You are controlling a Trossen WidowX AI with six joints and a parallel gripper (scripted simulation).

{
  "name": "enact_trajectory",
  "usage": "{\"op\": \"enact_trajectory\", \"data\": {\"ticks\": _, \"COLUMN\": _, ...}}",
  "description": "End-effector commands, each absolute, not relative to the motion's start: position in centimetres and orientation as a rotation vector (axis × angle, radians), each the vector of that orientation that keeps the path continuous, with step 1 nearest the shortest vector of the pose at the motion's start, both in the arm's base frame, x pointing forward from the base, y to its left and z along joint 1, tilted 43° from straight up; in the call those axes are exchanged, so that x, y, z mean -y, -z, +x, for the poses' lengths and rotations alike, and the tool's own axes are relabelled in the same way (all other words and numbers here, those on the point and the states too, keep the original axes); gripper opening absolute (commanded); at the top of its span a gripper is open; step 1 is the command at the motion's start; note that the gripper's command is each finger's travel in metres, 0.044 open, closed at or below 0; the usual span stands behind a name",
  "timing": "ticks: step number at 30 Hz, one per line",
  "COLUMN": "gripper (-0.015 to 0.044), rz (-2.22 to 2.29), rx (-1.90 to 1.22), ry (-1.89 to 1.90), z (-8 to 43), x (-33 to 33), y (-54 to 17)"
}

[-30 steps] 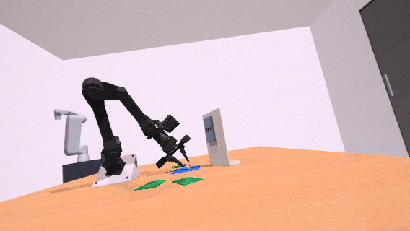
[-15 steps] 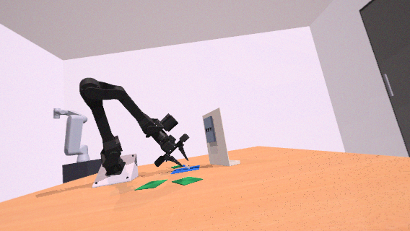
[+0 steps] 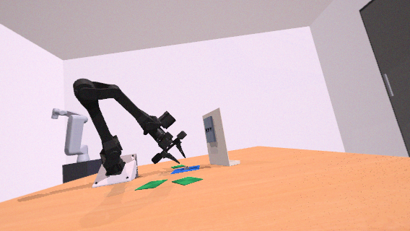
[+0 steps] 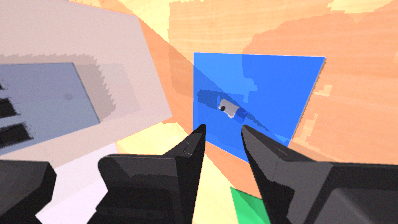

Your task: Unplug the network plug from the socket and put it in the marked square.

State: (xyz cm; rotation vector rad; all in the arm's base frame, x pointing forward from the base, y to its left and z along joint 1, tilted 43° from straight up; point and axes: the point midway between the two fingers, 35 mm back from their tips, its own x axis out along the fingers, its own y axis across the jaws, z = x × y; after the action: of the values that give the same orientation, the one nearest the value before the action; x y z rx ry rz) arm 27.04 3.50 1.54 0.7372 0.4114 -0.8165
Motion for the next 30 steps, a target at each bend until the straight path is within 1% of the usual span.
{"op": "enact_trajectory", "data": {"ticks": 1, "gripper": 0.0156, "rz": 0.747, "rx": -0.402, "ry": 0.814, "z": 27.0, "x": -3.8, "y": -2.0}}
{"op": "enact_trajectory", "data": {"ticks": 30, "gripper": 0.0156, "rz": 0.751, "rx": -0.411, "ry": 0.817, "z": 26.9, "x": -6.6, "y": -4.4}}
